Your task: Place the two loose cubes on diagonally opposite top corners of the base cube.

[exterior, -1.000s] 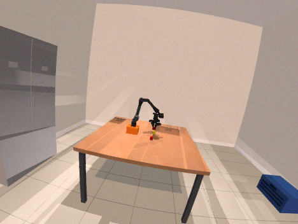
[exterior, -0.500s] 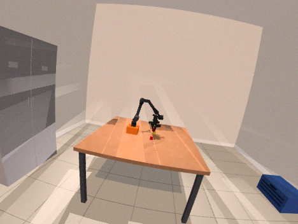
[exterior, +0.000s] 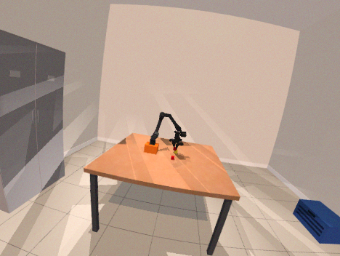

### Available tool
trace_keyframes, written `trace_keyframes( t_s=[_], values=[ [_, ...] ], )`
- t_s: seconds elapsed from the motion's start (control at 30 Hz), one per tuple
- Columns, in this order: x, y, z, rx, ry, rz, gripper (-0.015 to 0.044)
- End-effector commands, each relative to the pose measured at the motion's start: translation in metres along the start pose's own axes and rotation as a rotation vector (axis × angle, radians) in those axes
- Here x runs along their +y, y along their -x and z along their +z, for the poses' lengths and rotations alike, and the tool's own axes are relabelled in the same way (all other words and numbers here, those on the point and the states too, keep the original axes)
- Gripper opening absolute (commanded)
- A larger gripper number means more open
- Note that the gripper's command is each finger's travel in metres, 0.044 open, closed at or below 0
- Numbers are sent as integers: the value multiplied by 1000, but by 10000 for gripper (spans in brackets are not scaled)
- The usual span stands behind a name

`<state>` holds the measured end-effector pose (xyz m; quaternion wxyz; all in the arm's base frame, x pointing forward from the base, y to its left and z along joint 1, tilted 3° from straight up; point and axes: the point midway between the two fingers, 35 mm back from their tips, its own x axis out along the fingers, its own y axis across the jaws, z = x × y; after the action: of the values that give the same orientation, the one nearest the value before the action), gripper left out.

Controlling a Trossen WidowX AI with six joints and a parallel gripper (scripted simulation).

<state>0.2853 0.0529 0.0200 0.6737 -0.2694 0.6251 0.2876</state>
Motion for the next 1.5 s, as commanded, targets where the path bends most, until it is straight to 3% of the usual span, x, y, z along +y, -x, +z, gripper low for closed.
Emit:
trace_keyframes(
  t_s=[0.0,0.07,0.2,0.97,1.0,1.07,1.47],
  values=[
    [0,-1,-1,3,-1,-2,105],
    [0,-1,-1,3,-1,-2,105],
    [0,-1,-1,3,-1,-2,205],
    [0,30,0,0,0,0,205],
    [0,28,-1,1,1,1,231],
    [-9,30,-7,2,36,-1,265],
    [-75,48,-72,14,359,-8,265]
  ],
)
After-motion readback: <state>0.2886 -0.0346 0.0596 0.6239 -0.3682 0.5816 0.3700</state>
